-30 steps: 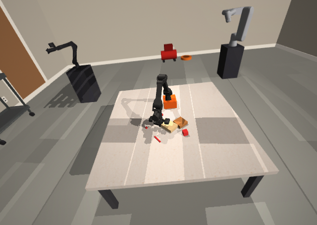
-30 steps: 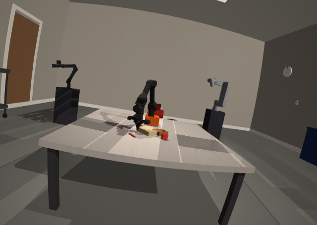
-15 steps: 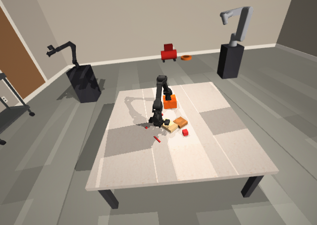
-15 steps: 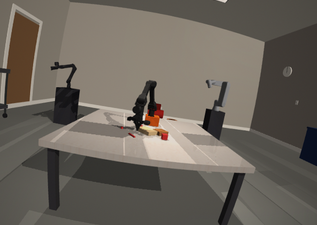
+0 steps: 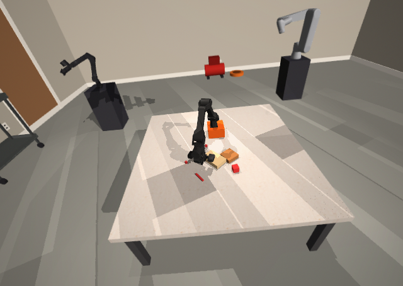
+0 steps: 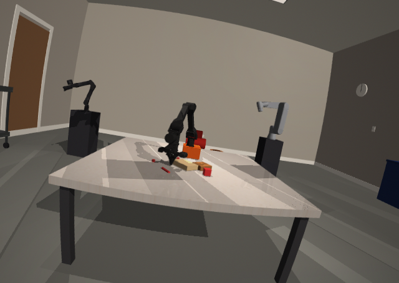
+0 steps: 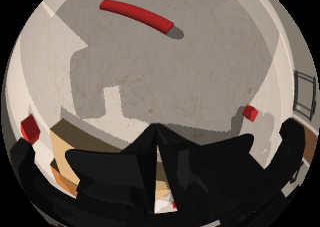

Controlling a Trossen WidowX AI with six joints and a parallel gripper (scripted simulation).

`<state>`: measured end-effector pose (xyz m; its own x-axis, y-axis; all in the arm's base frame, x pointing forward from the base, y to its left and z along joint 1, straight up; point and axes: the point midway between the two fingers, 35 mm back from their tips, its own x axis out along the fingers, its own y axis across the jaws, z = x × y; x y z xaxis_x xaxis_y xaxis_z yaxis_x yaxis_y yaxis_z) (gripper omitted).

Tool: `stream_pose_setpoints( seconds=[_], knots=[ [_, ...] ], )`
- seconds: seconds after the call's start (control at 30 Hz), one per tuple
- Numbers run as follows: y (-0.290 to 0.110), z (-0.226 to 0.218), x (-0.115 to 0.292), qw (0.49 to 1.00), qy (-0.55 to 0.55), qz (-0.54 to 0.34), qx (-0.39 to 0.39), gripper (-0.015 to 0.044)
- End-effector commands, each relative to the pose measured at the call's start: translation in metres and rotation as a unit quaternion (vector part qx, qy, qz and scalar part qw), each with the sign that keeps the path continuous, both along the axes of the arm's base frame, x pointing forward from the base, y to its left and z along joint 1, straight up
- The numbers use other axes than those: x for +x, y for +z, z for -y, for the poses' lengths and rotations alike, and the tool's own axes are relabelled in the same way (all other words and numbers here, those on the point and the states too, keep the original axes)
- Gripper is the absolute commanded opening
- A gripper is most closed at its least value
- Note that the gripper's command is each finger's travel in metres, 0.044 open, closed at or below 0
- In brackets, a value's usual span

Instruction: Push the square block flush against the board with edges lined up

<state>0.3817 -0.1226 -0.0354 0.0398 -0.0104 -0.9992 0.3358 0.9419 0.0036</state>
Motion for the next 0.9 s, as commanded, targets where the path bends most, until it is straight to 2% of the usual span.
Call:
stream_pose_setpoints(
  seconds=[0.0, 0.2, 0.4, 0.57, 0.87],
  knots=[
    [-0.001, 0.002, 0.006, 1.0, 0.002, -0.001, 0.002, 0.0],
    [0.006, 0.003, 0.008, 1.0, -0.001, 0.001, 0.0, 0.0],
    [0.053, 0.003, 0.006, 1.0, 0.002, 0.0, 0.002, 0.0],
    [0.054, 0.003, 0.005, 1.0, 0.005, -0.001, 0.002, 0.0],
    [0.058, -0.01, -0.032, 0.989, 0.146, -0.003, -0.003, 0.0]
  ],
)
